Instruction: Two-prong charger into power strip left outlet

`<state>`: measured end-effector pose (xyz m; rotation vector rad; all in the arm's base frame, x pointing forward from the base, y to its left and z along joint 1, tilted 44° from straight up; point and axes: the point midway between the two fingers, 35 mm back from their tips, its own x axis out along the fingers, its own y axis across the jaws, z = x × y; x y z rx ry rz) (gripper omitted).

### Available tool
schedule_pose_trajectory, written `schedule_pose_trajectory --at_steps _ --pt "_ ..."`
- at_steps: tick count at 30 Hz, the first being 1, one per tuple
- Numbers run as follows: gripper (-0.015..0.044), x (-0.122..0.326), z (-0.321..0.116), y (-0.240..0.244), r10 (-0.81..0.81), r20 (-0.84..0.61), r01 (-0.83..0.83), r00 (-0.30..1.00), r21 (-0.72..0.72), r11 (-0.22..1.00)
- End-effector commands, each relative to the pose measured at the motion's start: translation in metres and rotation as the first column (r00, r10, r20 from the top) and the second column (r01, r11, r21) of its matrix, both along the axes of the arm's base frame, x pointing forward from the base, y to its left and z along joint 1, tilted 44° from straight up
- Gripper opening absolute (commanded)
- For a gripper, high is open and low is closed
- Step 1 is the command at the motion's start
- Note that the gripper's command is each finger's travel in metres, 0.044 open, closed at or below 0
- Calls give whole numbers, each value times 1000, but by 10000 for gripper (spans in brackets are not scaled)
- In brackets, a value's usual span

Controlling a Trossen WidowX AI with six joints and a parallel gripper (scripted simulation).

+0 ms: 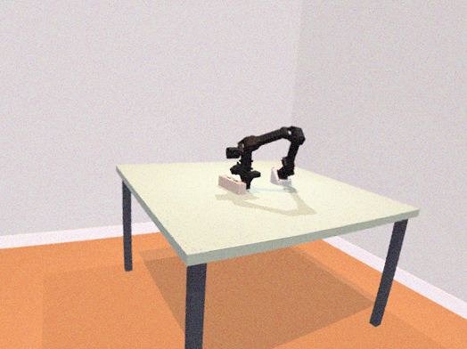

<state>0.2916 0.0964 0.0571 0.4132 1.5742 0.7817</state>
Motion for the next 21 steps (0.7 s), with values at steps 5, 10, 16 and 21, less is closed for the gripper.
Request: schedule_pose_trajectory --at_steps 5,10,16,21 --pt "0 2 2 1 -4 1 4 1000 5 1000" --pt "0 1 2 1 -4 1 4 1000 5 1000" --pt "0 2 2 1 -4 1 4 1000 5 1000" --pt "0 4 2 1 -4 1 4 1000 5 1000"
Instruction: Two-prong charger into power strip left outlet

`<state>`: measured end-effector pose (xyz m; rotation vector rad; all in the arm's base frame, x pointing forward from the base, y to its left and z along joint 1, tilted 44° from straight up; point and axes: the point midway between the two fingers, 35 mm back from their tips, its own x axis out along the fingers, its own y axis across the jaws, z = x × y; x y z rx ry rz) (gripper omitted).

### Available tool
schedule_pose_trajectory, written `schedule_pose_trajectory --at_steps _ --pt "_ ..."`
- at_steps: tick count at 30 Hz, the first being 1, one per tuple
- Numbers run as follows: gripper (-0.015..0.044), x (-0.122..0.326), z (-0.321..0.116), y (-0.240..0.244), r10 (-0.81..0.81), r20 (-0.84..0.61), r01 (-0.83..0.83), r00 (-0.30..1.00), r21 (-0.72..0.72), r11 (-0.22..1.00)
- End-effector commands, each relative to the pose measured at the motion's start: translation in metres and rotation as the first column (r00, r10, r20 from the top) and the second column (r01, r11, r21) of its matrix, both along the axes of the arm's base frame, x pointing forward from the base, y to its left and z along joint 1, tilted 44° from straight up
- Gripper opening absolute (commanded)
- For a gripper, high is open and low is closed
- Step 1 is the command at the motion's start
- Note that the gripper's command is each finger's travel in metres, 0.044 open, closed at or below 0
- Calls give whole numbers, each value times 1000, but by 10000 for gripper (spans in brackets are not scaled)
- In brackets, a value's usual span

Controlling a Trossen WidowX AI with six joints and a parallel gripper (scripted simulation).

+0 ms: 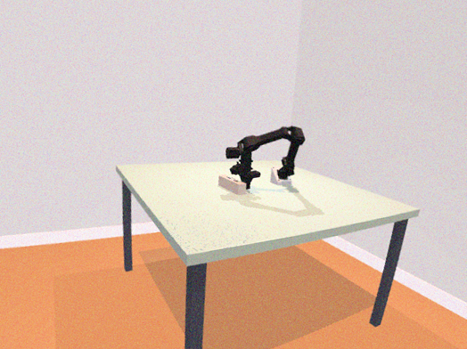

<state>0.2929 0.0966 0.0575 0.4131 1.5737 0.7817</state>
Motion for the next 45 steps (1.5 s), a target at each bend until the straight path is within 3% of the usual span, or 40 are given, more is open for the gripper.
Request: schedule_pose_trajectory --at_steps 1,45 --pt "0 3 1 1 -4 1 4 1000 5 1000" --pt "0 11 2 2 -4 1 4 1000 5 1000"
